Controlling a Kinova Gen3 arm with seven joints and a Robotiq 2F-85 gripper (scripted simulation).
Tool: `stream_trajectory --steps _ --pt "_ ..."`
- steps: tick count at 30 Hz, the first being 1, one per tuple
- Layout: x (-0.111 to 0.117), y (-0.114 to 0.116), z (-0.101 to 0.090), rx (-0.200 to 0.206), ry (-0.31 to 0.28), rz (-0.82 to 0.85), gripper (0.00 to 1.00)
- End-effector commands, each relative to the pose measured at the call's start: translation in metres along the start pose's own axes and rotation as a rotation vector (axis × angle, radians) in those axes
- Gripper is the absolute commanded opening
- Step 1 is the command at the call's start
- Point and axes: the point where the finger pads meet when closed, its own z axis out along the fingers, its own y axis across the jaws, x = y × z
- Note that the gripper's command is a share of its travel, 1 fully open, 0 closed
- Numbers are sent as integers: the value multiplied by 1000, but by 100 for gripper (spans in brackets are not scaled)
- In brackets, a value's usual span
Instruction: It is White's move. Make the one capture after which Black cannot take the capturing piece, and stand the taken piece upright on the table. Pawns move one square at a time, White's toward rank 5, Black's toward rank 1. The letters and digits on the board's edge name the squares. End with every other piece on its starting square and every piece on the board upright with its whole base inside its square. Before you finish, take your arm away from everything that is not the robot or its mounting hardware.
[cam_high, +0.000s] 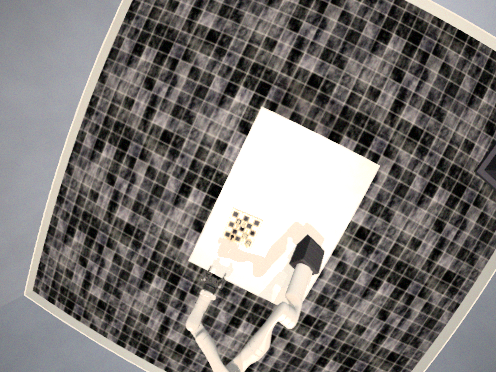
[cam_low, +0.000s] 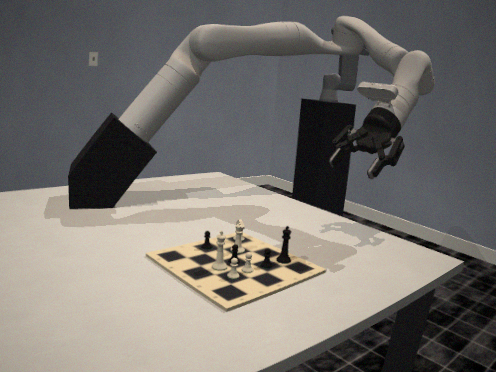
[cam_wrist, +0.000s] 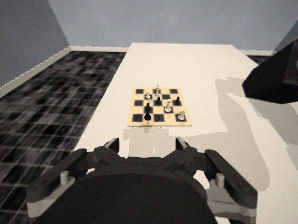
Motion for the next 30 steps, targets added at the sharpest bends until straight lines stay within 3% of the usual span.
stream_trajectory --steps 1,6,10,12,21,22,26,29,30 --pt "2 0 1 -5 -1 8 100" --pt "12 5 14 -44 -9 58 100" --pt "27 15 33 -107 -25 143 100" --pt "27 15 33 -107 -25 143 100" --pt "76 54 93 -335 -105 496 100" --pt "76 54 93 -335 -105 496 100" --pt "96 75 118 -449 -166 712 100" --pt "96 75 118 -449 -166 712 100" --pt "101 80 123 -476 -183 769 100"
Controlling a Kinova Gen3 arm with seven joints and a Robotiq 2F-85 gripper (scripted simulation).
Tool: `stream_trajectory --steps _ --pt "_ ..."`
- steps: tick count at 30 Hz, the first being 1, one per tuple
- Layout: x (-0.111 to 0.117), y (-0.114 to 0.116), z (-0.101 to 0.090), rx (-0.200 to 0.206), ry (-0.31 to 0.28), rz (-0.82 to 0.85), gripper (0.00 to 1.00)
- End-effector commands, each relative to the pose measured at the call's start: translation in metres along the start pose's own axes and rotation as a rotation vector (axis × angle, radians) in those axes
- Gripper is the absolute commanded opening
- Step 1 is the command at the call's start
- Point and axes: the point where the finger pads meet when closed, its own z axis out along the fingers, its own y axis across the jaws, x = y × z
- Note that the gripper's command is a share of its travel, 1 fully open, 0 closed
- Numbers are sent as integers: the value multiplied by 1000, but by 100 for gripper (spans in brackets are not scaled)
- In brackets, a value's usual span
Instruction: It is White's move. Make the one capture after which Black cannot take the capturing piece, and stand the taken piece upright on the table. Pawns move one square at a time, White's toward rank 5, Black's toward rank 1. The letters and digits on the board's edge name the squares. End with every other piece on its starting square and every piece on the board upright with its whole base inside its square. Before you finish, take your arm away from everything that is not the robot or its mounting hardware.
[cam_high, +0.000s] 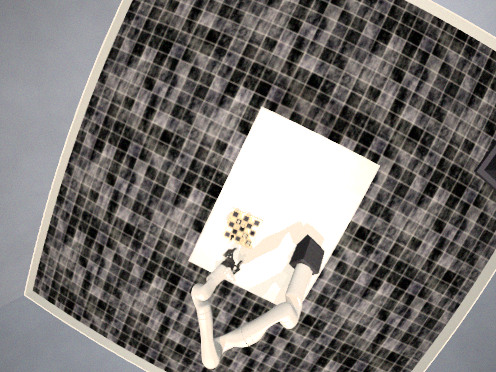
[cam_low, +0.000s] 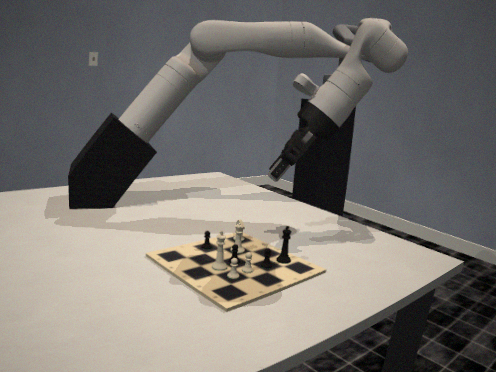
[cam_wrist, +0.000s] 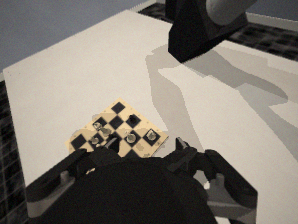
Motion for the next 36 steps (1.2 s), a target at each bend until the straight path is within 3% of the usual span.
stream_trajectory --steps 1,5,6,9,10,14,16,21,26,36 --pt "25 -18 10 -59 -34 144 100" --pt "46 -25 27 -166 -127 370 100" --pt "46 -25 27 -166 -127 370 100" --pt "59 -31 35 -235 -202 532 100" --pt "59 -31 35 -235 -202 532 100" --pt "72 -40 41 -309 -299 725 100" --pt "72 -40 41 -309 -299 725 100" --pt "85 -51 44 -372 -400 912 100" --pt "93 -60 45 -406 -465 1026 100" --pt "97 -64 45 -420 -495 1076 100"
